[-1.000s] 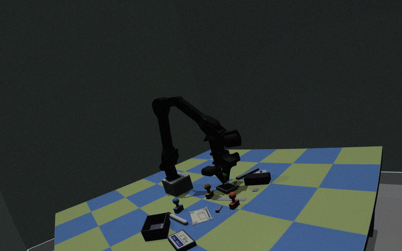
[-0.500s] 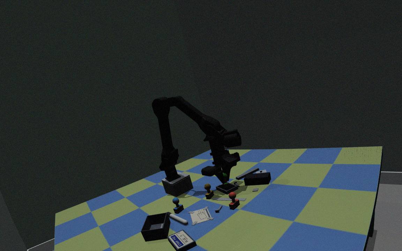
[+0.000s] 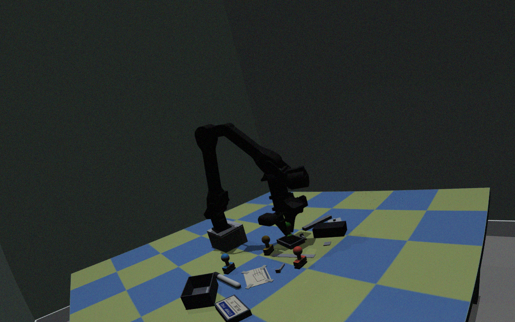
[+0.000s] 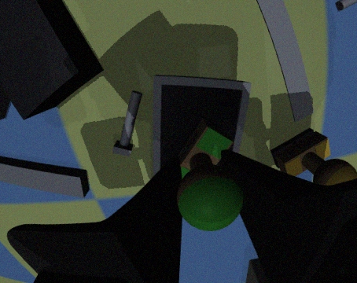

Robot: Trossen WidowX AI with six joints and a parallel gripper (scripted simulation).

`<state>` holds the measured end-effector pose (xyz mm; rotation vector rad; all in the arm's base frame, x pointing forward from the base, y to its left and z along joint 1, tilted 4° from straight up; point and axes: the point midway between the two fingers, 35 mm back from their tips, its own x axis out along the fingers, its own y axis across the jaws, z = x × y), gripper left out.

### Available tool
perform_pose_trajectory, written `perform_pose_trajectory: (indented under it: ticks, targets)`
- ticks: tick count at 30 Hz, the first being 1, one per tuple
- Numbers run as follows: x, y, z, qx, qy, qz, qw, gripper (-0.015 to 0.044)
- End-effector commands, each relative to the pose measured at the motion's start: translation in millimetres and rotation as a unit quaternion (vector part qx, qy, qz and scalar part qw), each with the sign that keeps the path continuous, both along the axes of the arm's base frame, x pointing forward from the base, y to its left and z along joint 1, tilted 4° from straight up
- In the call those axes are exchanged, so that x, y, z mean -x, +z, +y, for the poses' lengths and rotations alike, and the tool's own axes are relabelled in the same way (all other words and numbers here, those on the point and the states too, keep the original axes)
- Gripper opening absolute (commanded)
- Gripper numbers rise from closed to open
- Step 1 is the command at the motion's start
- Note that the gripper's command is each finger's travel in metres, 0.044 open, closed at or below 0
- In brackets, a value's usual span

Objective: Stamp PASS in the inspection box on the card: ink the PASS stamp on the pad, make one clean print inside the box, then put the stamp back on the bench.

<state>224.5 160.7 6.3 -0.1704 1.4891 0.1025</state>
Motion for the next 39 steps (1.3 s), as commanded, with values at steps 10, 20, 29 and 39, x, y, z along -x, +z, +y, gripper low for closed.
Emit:
perform_pose_trajectory:
  ticks: [10, 20, 29, 39]
  targets:
    - [0, 6, 0, 0.002, 0.001, -0.001, 1.000, 0.0000]
    - [0, 15, 0, 0.002, 0.001, -0.001, 1.000, 0.0000]
    - [1, 30, 1, 0.002, 0.001, -0.001, 1.000, 0.0000]
    - [3, 46, 2, 0.002, 0.001, -0.001, 1.000, 0.0000]
